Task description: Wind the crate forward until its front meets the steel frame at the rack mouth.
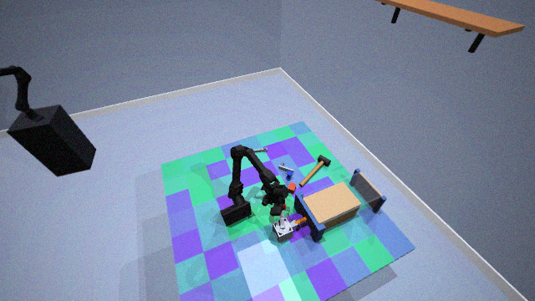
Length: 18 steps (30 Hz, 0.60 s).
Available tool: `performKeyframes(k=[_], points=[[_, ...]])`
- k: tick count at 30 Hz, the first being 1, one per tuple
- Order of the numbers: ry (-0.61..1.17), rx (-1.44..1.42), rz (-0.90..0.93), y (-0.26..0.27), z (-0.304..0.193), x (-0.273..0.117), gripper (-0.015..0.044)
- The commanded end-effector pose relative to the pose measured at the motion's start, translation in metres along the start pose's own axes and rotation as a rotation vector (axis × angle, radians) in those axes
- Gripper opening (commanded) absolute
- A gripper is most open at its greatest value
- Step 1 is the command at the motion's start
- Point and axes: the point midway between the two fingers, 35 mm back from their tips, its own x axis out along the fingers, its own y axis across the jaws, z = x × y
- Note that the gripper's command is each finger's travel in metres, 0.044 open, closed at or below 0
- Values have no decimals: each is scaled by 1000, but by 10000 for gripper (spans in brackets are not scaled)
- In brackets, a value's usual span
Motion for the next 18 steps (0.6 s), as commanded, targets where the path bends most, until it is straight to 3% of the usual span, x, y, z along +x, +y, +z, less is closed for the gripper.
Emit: performKeyframes(k=[1,18], points=[[-23,14,9,4,13,-1,0],[-23,14,10,13,28,-9,0]])
